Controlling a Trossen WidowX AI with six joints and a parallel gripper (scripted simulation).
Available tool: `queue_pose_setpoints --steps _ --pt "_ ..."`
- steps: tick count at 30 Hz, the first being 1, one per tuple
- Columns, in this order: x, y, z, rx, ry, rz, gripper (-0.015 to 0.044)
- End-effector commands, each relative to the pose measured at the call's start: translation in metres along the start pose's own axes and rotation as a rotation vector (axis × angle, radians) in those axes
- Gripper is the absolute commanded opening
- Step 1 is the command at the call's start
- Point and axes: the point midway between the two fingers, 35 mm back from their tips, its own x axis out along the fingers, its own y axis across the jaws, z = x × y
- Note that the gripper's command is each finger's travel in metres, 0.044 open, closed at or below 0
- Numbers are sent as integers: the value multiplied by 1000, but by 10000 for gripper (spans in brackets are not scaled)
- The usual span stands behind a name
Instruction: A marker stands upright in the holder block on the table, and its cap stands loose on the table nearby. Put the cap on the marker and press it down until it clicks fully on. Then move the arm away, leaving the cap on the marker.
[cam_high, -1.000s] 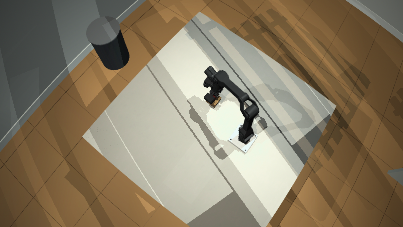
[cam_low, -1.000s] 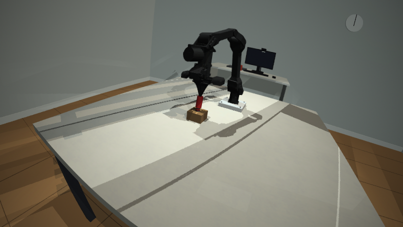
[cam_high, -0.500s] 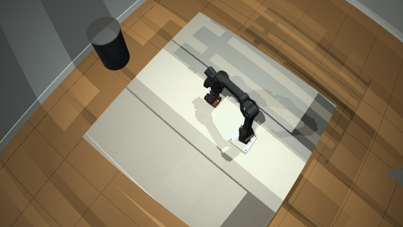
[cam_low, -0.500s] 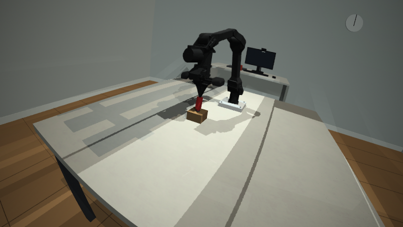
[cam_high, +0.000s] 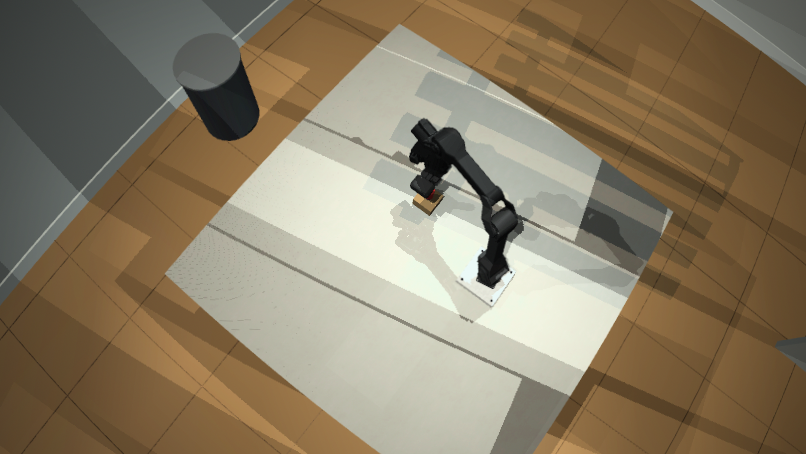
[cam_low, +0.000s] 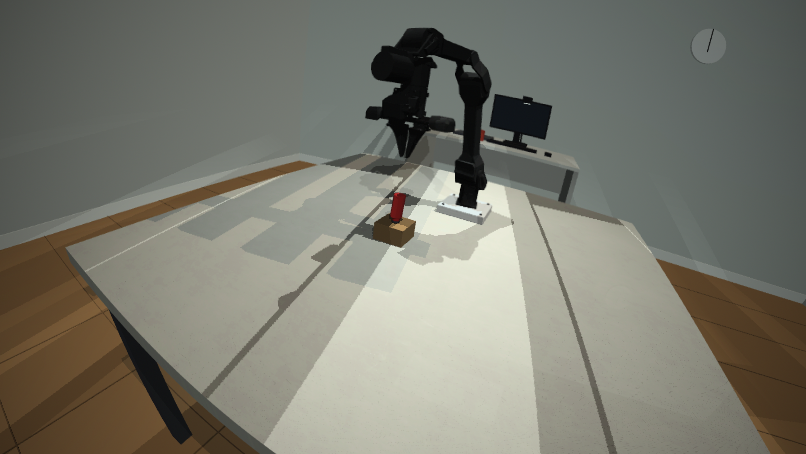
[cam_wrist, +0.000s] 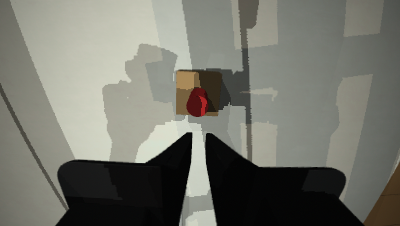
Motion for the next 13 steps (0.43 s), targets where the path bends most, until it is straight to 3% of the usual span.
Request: queue_pose_setpoints --steps 1,13 --pt "-3 0 0 0 1 0 131" --pt "-3 0 0 0 1 0 440"
